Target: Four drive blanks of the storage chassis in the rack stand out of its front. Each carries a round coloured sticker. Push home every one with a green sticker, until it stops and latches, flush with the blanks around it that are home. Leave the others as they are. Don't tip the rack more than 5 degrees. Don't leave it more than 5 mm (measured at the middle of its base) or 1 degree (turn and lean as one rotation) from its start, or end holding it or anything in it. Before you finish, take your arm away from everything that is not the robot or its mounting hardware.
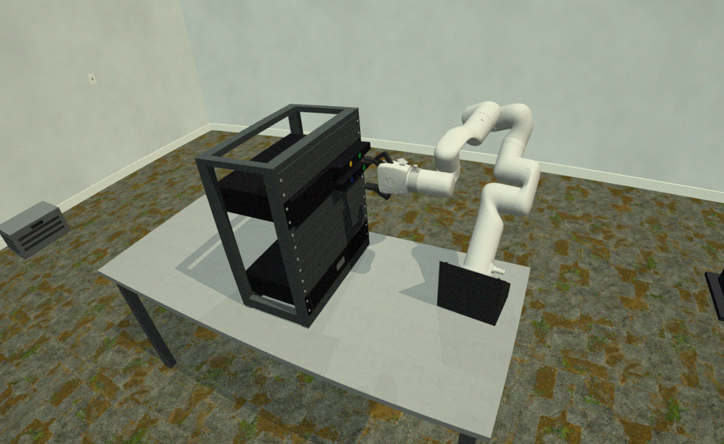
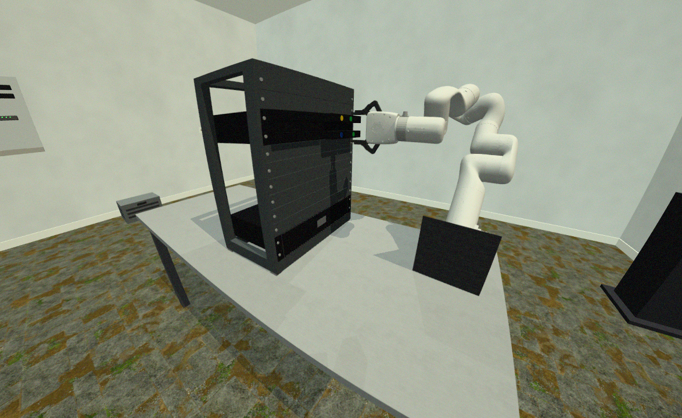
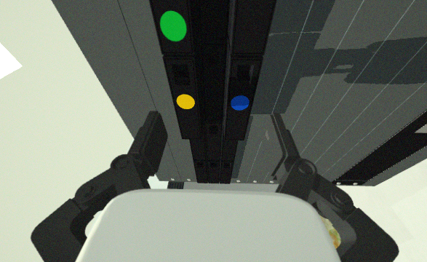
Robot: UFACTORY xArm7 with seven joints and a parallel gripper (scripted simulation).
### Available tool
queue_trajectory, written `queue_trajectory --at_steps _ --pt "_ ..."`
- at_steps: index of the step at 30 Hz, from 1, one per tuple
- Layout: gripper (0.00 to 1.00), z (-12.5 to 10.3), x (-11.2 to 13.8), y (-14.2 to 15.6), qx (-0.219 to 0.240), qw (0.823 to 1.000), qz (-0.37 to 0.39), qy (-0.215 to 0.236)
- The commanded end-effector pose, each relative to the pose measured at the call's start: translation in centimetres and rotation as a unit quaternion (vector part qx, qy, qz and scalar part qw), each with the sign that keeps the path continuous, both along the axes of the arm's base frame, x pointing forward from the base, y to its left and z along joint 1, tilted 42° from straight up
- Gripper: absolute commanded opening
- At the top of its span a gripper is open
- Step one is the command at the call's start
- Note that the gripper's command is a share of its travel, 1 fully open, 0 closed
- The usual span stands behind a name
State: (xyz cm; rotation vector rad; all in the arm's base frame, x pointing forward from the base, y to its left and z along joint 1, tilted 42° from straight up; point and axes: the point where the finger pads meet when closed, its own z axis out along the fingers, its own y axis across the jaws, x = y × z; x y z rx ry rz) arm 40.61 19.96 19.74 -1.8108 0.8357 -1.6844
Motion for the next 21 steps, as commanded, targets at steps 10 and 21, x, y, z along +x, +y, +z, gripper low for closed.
queue_trajectory --at_steps 10,21 --pt "1.0 3.1 -0.6 -3.1 0.001 1.0 0.001 -0.001" --pt "1.0 5.6 -1.1 -5.7 0.001 1.0 0.001 -0.001"
